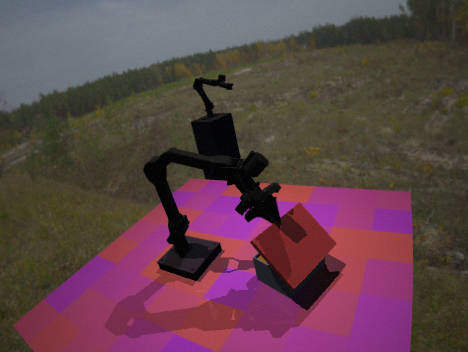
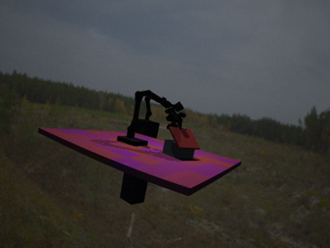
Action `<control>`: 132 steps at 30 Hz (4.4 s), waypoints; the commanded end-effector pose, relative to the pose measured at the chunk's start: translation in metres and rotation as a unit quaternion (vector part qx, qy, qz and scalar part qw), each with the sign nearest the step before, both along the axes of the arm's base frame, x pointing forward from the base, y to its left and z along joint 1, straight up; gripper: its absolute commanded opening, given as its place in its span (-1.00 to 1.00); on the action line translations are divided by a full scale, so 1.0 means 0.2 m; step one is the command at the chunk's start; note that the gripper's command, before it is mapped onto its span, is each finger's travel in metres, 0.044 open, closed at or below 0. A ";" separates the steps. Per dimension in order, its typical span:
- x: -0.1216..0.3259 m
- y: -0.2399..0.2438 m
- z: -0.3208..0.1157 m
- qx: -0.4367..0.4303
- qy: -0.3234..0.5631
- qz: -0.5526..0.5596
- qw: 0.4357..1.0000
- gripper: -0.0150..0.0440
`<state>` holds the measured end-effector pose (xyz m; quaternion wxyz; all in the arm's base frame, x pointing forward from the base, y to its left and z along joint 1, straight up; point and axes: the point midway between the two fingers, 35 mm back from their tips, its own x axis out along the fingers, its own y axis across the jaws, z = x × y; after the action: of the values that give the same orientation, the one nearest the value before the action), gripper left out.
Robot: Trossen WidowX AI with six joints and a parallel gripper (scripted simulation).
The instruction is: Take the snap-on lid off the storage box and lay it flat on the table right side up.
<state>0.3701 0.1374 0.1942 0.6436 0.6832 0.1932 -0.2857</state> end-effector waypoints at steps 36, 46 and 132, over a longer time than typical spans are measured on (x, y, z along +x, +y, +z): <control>-0.01 -0.07 0.18 0.004 -0.008 0.001 1.000 -0.49; -0.04 -0.16 0.18 0.003 -0.008 0.001 1.000 -0.49; -0.24 -1.00 0.17 -0.006 -0.007 0.001 1.000 -0.49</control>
<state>0.3233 -0.0573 0.2264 0.6474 0.6810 0.1893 -0.2852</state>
